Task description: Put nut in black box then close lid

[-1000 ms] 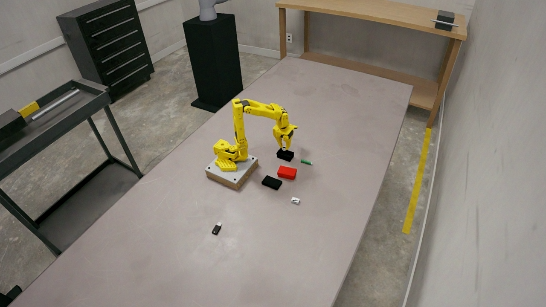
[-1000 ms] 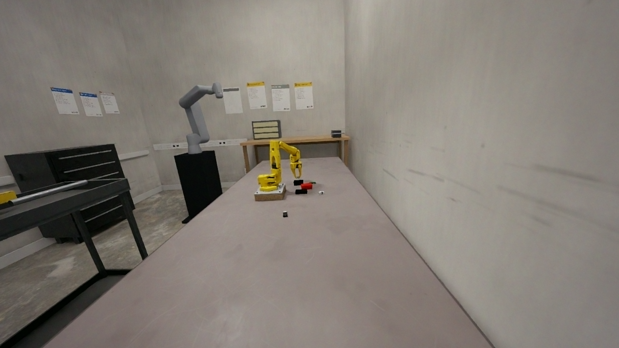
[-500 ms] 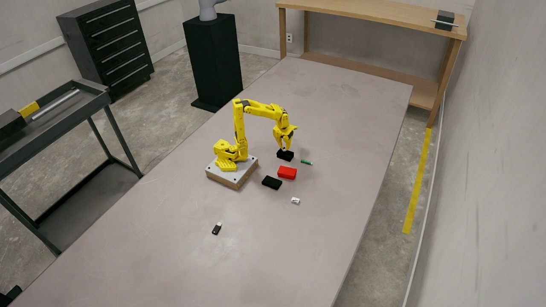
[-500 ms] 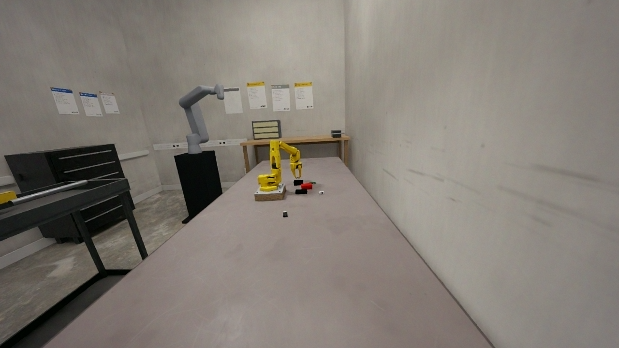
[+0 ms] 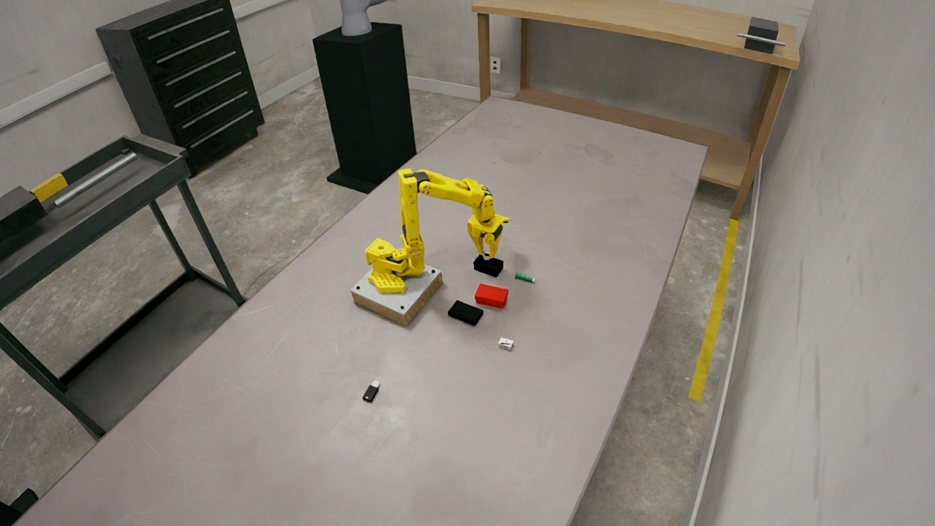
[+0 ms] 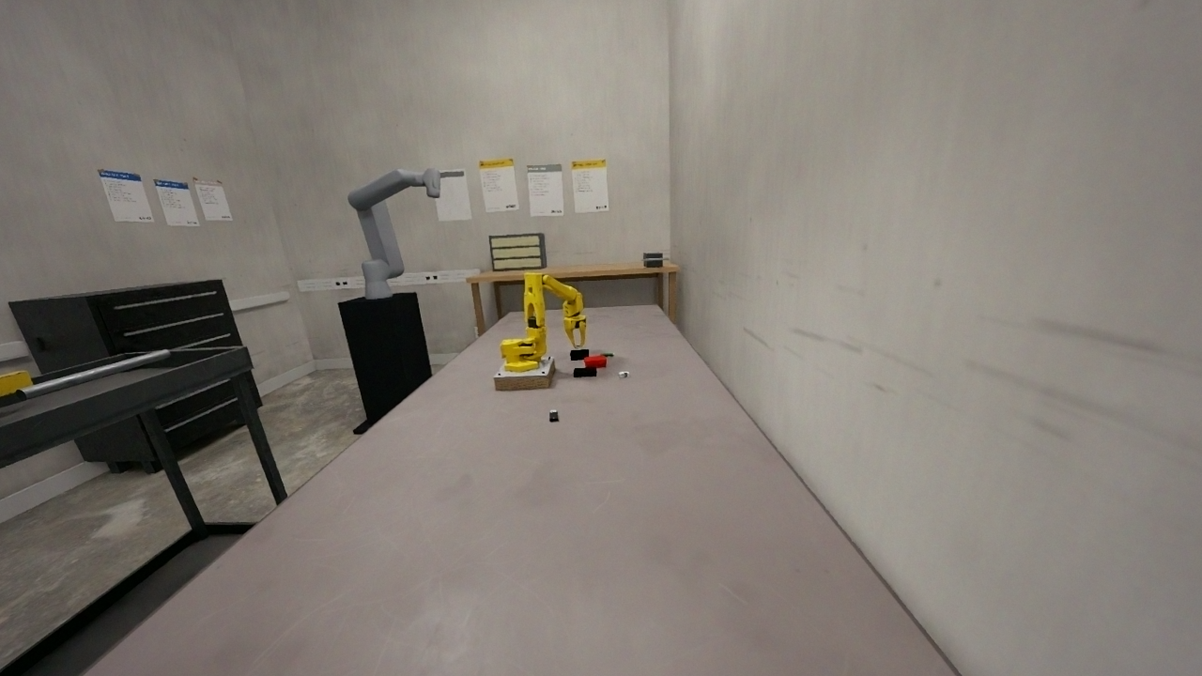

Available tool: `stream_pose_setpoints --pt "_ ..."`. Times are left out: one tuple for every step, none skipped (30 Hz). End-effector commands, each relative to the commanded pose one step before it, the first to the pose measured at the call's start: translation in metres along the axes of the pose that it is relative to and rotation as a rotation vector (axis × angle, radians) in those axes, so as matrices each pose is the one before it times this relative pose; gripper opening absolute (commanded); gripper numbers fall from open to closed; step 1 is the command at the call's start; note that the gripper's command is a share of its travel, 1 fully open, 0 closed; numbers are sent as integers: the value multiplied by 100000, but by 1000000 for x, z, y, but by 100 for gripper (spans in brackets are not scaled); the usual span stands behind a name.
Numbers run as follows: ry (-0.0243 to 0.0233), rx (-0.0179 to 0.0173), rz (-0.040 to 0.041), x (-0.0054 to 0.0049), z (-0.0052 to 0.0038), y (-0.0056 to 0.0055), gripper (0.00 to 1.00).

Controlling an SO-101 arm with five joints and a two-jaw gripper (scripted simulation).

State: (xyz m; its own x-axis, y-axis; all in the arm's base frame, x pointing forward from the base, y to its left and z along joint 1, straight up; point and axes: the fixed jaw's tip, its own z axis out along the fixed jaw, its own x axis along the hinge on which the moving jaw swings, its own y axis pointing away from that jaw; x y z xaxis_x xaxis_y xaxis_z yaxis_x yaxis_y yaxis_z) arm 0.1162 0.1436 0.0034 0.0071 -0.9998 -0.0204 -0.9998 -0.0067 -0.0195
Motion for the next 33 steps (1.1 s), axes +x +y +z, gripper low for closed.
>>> stream_pose_setpoints --pt "1839 -1779 -45 2439 4904 4496 7" --pt "0 0 0 0 0 0 7" --pt "0 0 0 0 0 0 7" --pt "0 0 0 0 0 0 7" --pt "-1 1 0 3 3 -1 7" --pt "0 0 0 0 12 0 7" --pt "0 0 0 -1 30 -1 7" --pt "0 0 0 -1 54 -1 7" --pt "0 0 0 -2 78 -2 7" --pt "0 0 0 3 114 -2 7" --pt "0 0 0 -3 144 3 7" --pt "0 0 0 2 174 -3 7" --pt "0 0 0 -5 210 -4 7" --pt "0 0 0 1 234 -5 7" --pt "0 0 0 0 258 1 7" --pt "0 0 0 0 282 0 7" --pt "0 0 0 -1 294 -6 7" --pt "0 0 0 -1 306 0 7" --pt "0 0 0 5 312 0 7" --pt "0 0 0 0 0 0 7" --pt "0 0 0 0 0 0 7" --pt "2 -1 0 3 312 -4 7" --pt "0 0 0 -1 306 0 7" --pt "0 0 0 6 294 0 7" --pt "0 0 0 0 276 1 7" --pt "0 0 0 0 258 1 7" --pt "0 0 0 7 234 2 7" --pt "0 0 0 2 204 2 7" --pt "0 0 0 2 180 -3 7" --pt "0 0 0 3 144 3 7" --pt "0 0 0 4 108 -2 7" --pt "0 0 0 -2 84 4 7" --pt "0 0 0 5 54 -1 7"
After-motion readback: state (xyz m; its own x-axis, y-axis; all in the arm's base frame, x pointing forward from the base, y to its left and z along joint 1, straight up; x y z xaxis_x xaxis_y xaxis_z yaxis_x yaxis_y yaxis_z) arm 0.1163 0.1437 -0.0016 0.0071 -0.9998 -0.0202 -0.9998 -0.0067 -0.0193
